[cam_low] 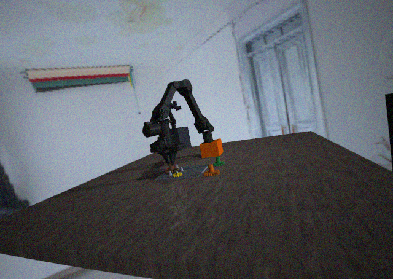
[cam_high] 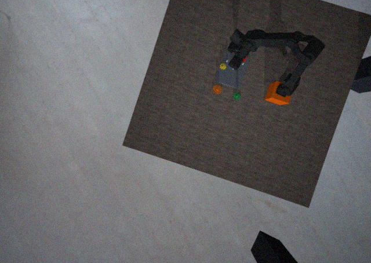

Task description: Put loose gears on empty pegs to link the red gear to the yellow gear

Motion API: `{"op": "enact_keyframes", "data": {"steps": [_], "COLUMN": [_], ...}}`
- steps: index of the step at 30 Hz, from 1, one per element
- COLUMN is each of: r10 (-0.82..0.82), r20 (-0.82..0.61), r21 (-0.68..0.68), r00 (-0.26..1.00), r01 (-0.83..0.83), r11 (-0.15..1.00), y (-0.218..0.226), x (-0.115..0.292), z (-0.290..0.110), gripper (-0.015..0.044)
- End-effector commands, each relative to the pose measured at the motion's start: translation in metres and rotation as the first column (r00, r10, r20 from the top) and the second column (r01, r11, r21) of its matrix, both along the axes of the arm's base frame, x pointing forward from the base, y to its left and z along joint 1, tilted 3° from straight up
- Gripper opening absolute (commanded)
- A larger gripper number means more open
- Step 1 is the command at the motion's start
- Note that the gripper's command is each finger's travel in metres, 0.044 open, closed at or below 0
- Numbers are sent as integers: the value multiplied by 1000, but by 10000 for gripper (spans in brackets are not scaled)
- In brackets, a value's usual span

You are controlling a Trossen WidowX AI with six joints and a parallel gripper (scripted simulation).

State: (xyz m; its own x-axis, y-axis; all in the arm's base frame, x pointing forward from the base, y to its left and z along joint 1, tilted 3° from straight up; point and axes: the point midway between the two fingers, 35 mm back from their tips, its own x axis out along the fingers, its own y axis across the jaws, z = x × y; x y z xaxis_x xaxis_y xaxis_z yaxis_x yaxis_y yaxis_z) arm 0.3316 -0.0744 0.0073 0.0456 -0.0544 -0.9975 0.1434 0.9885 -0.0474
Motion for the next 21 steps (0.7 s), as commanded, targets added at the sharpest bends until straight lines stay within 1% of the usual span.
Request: {"op": "enact_keyframes", "data": {"steps": [1, 13, 18, 21], "r10": [-4, -208, -163, -134], "r20": [0, 10, 8, 7], "r21": [1, 11, 9, 7], "r00": [1000, 978, 987, 991], "r01": [4, 208, 163, 134], "r11": [1000, 978, 987, 991], "y": [0, 1, 1, 1], "x": [1, 0, 0, 0], "z": [-1, -4, 0, 2], "gripper": [0, 0, 131, 140]}}
